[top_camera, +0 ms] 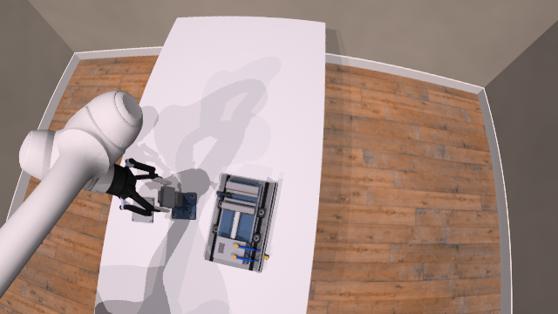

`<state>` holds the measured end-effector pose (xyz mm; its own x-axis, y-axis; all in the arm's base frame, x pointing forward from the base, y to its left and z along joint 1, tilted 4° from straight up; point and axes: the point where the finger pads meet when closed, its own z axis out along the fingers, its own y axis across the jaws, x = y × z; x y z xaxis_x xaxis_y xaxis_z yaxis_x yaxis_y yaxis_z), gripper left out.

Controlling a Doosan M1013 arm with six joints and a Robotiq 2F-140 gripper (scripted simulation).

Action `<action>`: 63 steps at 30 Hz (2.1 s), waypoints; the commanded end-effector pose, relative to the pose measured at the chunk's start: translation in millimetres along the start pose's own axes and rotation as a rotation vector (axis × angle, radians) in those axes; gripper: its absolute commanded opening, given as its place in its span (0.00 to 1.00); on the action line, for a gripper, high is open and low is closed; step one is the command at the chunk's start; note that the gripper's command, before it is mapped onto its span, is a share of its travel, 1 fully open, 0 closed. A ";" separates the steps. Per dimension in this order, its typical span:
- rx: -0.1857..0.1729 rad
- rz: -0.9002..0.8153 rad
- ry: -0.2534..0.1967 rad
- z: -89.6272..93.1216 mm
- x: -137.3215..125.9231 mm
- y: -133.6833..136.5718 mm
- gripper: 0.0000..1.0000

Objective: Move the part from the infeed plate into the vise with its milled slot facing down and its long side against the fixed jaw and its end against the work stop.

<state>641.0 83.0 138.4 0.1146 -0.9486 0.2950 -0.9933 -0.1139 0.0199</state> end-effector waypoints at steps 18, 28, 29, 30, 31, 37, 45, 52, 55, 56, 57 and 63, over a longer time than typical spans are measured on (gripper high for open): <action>-0.001 -0.001 -0.178 0.4 4.6 0.1 0.51; -0.001 -0.001 -0.280 1.0 7.1 0.1 0.51; -0.001 -0.001 -0.290 1.1 7.3 0.2 0.51; -0.001 -0.001 -0.300 1.2 7.6 0.2 0.51; -0.001 -0.001 -0.300 1.2 7.6 0.2 0.51; -0.001 -0.001 -0.352 1.6 8.9 0.2 0.51; -0.001 -0.001 -0.435 2.4 10.8 0.2 0.51; -0.001 -0.001 -0.487 3.0 12.0 0.2 0.51; -0.001 0.000 -0.519 3.4 12.8 0.1 0.51; -0.001 -0.001 -0.529 3.5 13.0 0.1 0.51; -0.001 -0.001 -0.540 3.7 13.2 0.2 0.51; -0.001 0.000 -0.603 4.6 14.6 0.1 0.51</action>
<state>642.7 68.7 138.6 0.1040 -0.9580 -0.2674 -0.9933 -0.1135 0.0204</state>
